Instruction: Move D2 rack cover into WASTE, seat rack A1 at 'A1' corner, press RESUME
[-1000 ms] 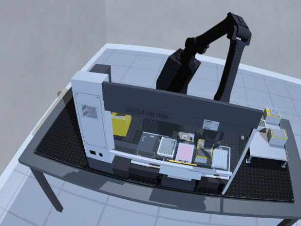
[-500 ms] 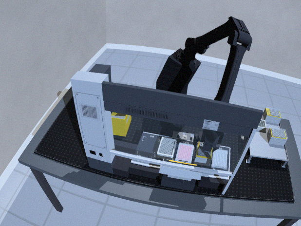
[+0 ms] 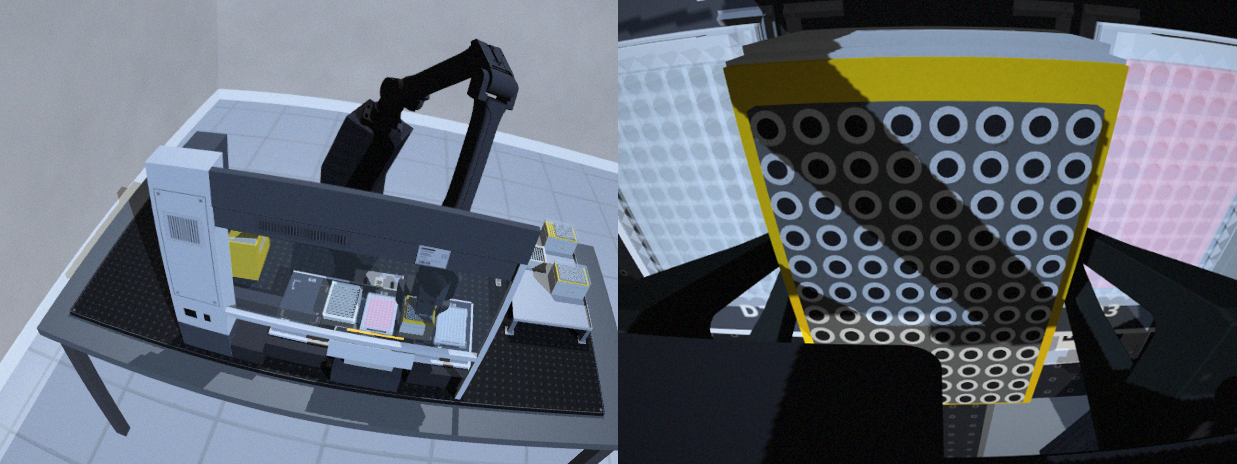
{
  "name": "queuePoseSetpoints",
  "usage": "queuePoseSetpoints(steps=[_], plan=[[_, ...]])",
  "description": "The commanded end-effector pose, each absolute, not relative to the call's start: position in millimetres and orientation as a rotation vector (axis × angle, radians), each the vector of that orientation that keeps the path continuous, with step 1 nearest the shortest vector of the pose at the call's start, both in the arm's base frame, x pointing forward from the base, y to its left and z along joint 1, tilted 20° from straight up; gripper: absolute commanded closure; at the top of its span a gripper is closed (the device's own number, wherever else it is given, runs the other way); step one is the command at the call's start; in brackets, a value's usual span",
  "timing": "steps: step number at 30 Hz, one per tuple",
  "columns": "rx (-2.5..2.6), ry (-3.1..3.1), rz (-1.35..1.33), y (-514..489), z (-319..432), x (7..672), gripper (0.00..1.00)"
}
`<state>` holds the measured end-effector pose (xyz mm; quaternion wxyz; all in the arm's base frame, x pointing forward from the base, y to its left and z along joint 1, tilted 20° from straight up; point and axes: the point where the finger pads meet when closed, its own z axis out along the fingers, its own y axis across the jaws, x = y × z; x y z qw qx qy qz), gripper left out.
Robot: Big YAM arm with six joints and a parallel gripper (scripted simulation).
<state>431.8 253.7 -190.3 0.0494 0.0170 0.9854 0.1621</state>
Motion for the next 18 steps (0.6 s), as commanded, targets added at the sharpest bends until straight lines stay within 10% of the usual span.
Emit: queuePoseSetpoints(steps=[1, 5, 6, 18], plan=[[0.057, 2.983, 0.5, 256.1, -185.9, 439.2, 0.0], [0.057, 2.983, 0.5, 256.1, -185.9, 439.2, 0.0], [0.057, 2.983, 0.5, 256.1, -185.9, 439.2, 1.0], [0.057, 2.983, 0.5, 256.1, -185.9, 439.2, 1.0]])
